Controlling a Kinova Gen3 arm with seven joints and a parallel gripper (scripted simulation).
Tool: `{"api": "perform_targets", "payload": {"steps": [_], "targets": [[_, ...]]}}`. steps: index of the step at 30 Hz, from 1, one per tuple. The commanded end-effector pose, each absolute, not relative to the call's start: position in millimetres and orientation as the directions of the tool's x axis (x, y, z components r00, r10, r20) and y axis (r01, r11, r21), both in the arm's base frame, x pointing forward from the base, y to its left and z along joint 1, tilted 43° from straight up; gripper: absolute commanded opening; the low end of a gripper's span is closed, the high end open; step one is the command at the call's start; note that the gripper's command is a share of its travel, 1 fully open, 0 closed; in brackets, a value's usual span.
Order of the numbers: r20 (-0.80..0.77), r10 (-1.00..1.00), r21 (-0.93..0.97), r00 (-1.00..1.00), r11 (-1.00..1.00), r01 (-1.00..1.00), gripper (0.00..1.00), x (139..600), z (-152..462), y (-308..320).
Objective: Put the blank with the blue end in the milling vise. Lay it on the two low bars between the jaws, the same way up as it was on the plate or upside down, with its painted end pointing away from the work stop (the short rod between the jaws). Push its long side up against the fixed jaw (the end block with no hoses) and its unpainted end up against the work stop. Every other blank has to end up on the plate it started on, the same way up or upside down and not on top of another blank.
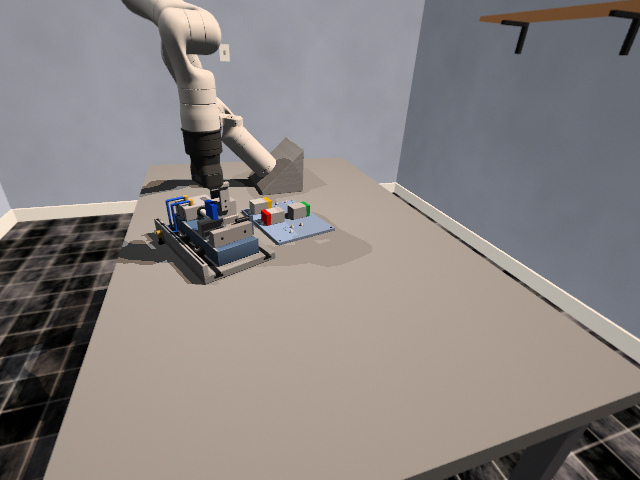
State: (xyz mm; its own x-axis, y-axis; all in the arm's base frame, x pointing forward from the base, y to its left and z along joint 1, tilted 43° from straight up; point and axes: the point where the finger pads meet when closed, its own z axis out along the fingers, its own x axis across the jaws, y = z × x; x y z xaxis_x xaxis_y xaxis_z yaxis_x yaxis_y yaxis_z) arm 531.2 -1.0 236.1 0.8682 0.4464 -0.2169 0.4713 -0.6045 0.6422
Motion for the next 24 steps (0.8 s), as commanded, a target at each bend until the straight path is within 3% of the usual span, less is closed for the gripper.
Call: {"api": "perform_targets", "payload": {"steps": [1, 24], "targets": [[-0.220, 0.444, 0.642, 0.869, -0.605, 0.472, 0.00, 531, 232, -5], [-0.220, 0.444, 0.642, 0.869, -0.605, 0.472, 0.00, 532, 220, -16]]}}
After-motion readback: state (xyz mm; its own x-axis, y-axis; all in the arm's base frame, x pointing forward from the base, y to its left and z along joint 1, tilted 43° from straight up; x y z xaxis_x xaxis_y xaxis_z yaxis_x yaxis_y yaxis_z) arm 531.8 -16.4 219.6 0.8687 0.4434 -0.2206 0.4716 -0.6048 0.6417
